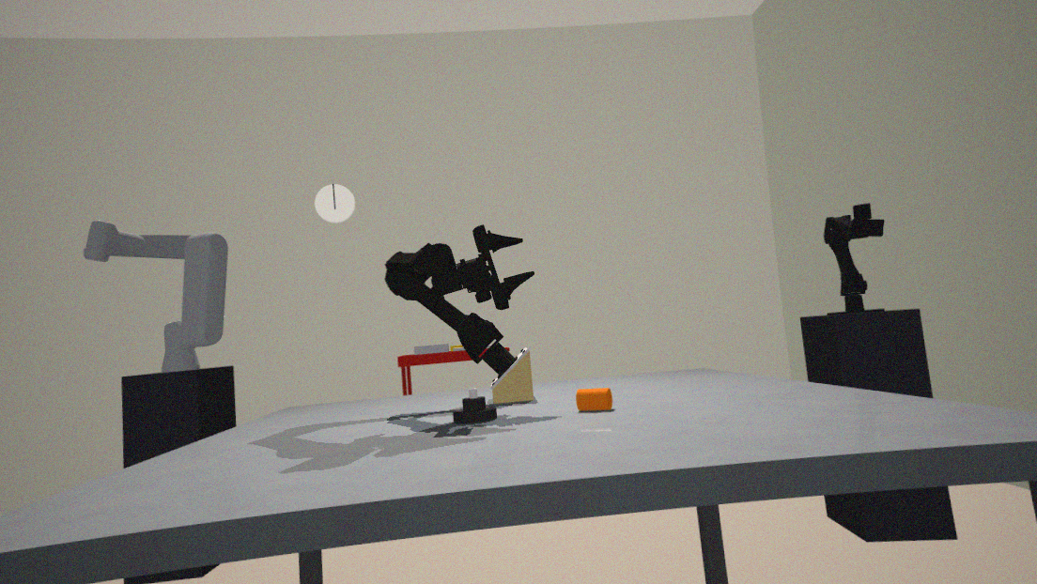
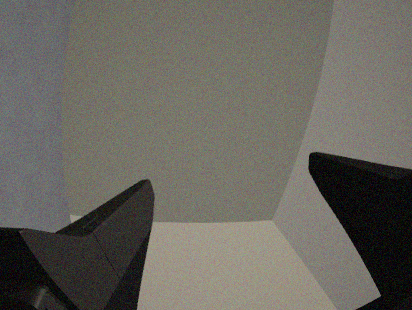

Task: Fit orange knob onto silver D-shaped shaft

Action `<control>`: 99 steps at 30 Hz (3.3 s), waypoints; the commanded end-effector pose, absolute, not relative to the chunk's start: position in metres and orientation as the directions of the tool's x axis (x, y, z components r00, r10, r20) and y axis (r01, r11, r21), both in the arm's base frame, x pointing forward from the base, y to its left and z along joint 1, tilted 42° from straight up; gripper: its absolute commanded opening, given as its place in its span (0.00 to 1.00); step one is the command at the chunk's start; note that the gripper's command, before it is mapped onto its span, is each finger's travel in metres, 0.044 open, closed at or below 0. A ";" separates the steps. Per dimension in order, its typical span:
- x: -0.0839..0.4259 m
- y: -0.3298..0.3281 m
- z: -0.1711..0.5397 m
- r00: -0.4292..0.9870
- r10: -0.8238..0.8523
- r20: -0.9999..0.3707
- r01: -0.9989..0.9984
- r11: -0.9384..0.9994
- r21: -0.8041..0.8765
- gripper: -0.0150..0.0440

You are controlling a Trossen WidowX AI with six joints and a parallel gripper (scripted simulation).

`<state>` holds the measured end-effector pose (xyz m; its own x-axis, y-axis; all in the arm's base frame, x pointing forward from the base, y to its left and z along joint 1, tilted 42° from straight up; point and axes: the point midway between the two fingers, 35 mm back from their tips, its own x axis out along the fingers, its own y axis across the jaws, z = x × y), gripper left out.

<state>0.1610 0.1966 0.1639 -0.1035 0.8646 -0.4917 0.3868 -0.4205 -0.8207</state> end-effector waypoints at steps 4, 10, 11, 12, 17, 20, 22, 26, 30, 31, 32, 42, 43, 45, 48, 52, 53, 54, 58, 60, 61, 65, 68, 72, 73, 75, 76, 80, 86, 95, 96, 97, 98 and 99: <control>0.180 0.200 0.147 -0.104 0.791 -0.603 0.152 -0.587 -0.795 1.00; 0.221 0.203 0.100 -0.127 0.537 -0.834 -0.388 -0.801 -0.457 1.00; 0.227 0.203 0.091 -0.131 0.487 -0.864 -0.464 -0.800 -0.380 1.00; 0.233 0.203 0.083 -0.135 0.434 -0.891 -0.535 -0.789 -0.303 1.00; 0.261 0.200 0.039 -0.144 0.145 -0.979 -0.810 -0.585 0.033 1.00; 0.271 0.198 0.020 -0.138 0.014 -0.990 -0.889 -0.443 0.118 1.00; 0.277 0.195 0.008 -0.128 -0.073 -0.989 -0.929 -0.341 0.146 1.00; 0.287 0.190 -0.015 -0.095 -0.247 -0.964 -0.982 -0.134 0.131 1.00; 0.297 0.185 -0.037 -0.046 -0.411 -0.911 -0.998 0.049 0.029 1.00; 0.299 0.184 -0.042 -0.032 -0.445 -0.895 -0.996 0.084 -0.006 1.00; 0.301 0.184 -0.047 -0.017 -0.479 -0.878 -0.992 0.116 -0.044 1.00; 0.312 0.183 -0.074 0.081 -0.644 -0.761 -0.928 0.230 -0.294 1.00; 0.312 0.183 -0.074 0.081 -0.644 -0.761 -0.928 0.230 -0.294 1.00; 0.312 0.183 -0.074 0.081 -0.644 -0.761 -0.928 0.230 -0.294 1.00; 0.312 0.183 -0.074 0.081 -0.644 -0.761 -0.928 0.230 -0.294 1.00; 0.312 0.185 -0.076 0.081 -0.644 -0.761 -0.928 0.230 -0.294 1.00; 0.312 0.184 -0.077 0.081 -0.644 -0.761 -0.928 0.230 -0.294 1.00; 0.313 0.181 -0.080 0.081 -0.644 -0.761 -0.928 0.230 -0.294 1.00; 0.314 0.169 -0.094 0.082 -0.644 -0.760 -0.928 0.230 -0.294 1.00; 0.314 0.169 -0.094 0.082 -0.644 -0.760 -0.928 0.230 -0.294 1.00; 0.314 0.169 -0.094 0.082 -0.644 -0.760 -0.928 0.230 -0.294 1.00; 0.315 0.167 -0.096 0.082 -0.644 -0.760 -0.928 0.230 -0.294 1.00; 0.315 0.164 -0.100 0.082 -0.644 -0.760 -0.928 0.230 -0.295 1.00; 0.316 0.160 -0.105 0.082 -0.645 -0.760 -0.928 0.230 -0.295 1.00; 0.316 0.159 -0.106 0.082 -0.645 -0.760 -0.928 0.230 -0.295 1.00; 0.316 0.157 -0.109 0.082 -0.645 -0.760 -0.928 0.230 -0.295 1.00; 0.317 0.156 -0.110 0.082 -0.645 -0.760 -0.928 0.230 -0.295 1.00; 0.317 0.152 -0.115 0.082 -0.645 -0.760 -0.927 0.230 -0.295 1.00; 0.318 0.145 -0.123 0.082 -0.645 -0.759 -0.927 0.229 -0.295 1.00; 0.318 0.140 -0.129 0.082 -0.646 -0.759 -0.927 0.229 -0.296 1.00; 0.318 0.140 -0.129 0.082 -0.646 -0.759 -0.927 0.229 -0.296 0.96; 0.318 0.140 -0.129 0.082 -0.646 -0.759 -0.927 0.229 -0.296 0.91; 0.318 0.140 -0.129 0.082 -0.646 -0.759 -0.927 0.229 -0.296 0.87; 0.318 0.140 -0.129 0.082 -0.646 -0.759 -0.927 0.229 -0.296 0.82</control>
<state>0.3202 0.1421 -0.1261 0.0873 -0.6392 -0.7641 -0.9229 0.2368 -0.3035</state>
